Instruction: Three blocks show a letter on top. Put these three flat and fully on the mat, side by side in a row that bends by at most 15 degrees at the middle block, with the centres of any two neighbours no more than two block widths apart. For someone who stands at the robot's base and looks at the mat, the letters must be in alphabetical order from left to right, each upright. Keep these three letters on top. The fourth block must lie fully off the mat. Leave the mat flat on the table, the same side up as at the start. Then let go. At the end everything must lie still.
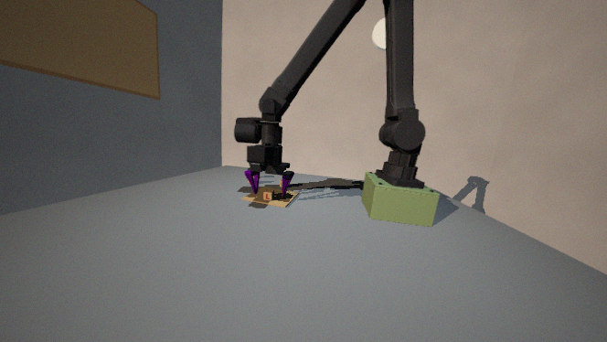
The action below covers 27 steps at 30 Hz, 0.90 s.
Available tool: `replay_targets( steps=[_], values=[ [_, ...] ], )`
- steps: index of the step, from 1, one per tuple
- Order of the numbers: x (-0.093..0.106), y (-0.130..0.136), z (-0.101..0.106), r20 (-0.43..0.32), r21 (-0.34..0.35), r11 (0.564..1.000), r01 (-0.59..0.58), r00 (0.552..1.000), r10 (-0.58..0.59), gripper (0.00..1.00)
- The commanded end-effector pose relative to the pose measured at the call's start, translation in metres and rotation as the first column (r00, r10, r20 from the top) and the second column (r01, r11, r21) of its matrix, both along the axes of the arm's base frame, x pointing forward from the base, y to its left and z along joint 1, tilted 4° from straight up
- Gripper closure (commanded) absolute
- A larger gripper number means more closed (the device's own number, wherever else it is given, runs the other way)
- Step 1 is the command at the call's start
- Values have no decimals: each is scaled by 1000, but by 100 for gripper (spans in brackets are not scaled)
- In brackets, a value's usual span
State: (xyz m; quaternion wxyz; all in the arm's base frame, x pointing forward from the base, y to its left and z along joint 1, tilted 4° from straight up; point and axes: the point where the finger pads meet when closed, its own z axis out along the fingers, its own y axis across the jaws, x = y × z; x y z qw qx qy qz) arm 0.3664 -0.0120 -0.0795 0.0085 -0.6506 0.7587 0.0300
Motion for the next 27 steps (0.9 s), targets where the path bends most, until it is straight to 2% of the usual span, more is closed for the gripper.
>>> replay_targets(
  steps=[1,9,27],
  values=[
    [8,-3,19,29,2,1000,10,1000,-10,10],
    [25,-5,35,61,0,1000,6,998,-6,10],
    [26,-7,56,64,-1,1000,0,998,0,10]
  ],
)
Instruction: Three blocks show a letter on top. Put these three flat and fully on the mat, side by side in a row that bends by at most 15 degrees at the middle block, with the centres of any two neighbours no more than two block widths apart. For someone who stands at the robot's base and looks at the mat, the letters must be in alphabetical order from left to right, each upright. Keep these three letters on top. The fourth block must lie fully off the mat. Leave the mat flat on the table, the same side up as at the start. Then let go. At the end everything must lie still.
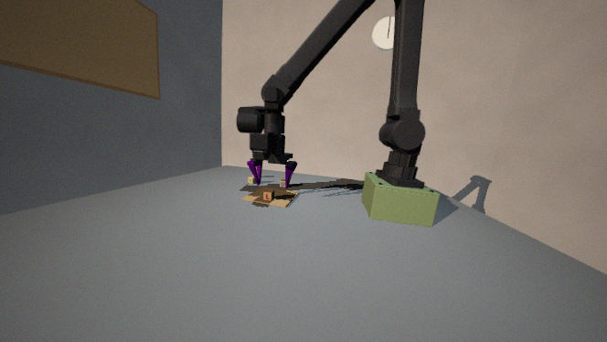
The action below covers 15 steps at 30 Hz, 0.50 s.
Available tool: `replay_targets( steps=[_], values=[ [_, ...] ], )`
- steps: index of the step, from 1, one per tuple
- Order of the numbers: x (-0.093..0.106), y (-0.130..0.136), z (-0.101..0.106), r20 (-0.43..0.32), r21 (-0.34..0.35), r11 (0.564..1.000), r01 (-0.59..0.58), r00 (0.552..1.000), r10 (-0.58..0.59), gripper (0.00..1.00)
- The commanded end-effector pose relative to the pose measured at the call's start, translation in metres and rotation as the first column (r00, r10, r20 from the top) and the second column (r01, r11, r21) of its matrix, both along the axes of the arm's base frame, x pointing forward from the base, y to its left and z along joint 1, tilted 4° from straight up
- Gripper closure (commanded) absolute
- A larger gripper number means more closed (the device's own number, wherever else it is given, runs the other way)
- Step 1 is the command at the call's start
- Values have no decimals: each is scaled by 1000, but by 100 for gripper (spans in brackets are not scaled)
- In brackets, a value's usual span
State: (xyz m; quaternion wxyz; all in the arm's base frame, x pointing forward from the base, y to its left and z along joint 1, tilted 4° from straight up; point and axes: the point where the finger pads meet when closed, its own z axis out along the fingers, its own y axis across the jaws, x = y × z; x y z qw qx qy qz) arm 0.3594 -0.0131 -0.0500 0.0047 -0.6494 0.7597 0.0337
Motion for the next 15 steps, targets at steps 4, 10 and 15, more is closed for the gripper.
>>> replay_targets(
  steps=[4,10,15],
  values=[
    [33,-6,28,75,-2,1000,-2,997,2,10],
    [32,-6,26,66,-1,1000,-2,998,2,10],
    [33,-6,28,71,-2,1000,-2,997,2,10]
  ],
)
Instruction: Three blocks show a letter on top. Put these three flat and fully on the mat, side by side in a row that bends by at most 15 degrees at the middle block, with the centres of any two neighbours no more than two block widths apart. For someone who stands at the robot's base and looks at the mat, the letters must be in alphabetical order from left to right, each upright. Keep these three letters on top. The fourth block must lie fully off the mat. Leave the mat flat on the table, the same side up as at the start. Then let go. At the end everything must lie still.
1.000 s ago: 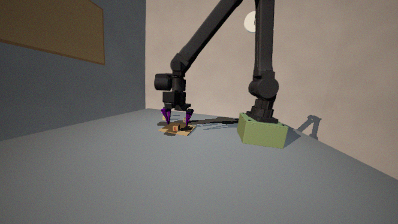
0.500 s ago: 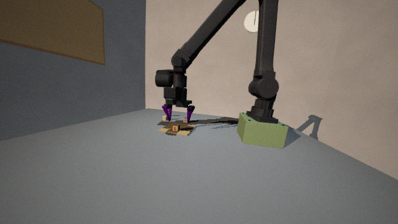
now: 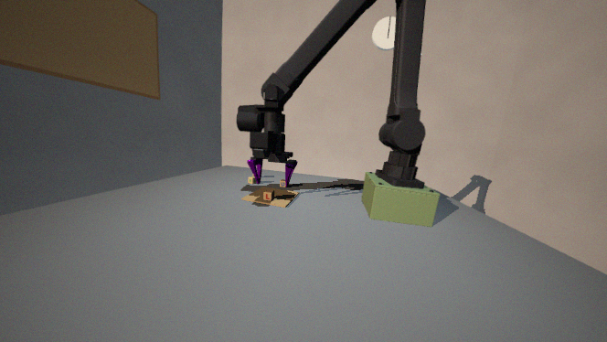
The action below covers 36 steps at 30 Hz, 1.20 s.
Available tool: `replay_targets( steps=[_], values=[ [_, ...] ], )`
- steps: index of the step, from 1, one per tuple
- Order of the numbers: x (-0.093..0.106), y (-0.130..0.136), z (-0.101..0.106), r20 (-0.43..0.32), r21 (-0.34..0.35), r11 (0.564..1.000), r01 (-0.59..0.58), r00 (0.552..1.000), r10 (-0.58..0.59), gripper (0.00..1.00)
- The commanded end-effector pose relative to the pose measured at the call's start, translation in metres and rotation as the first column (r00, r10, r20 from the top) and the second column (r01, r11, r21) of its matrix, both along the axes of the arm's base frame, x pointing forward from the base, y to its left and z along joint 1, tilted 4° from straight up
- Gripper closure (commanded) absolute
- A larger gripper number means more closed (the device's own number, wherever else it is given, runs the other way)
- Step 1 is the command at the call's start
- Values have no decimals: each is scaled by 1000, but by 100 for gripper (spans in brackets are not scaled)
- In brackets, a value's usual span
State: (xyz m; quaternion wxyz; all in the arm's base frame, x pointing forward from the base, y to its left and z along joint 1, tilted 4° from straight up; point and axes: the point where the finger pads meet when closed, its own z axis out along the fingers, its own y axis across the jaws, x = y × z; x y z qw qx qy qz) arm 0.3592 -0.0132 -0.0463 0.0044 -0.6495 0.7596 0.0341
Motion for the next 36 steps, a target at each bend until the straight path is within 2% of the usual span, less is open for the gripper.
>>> replay_targets(
  steps=[1,13,24,31,32,36],
  values=[
    [33,-6,26,76,-2,1000,-2,997,2,10],
    [34,-7,45,78,-2,1000,-2,997,2,10],
    [34,-8,72,81,-3,1000,-3,997,3,10],
    [32,-8,66,60,-1,1000,-3,998,3,10],
    [32,-8,66,60,-1,1000,-3,998,3,0],
    [32,-8,66,60,-1,1000,-2,998,2,0]
  ],
)
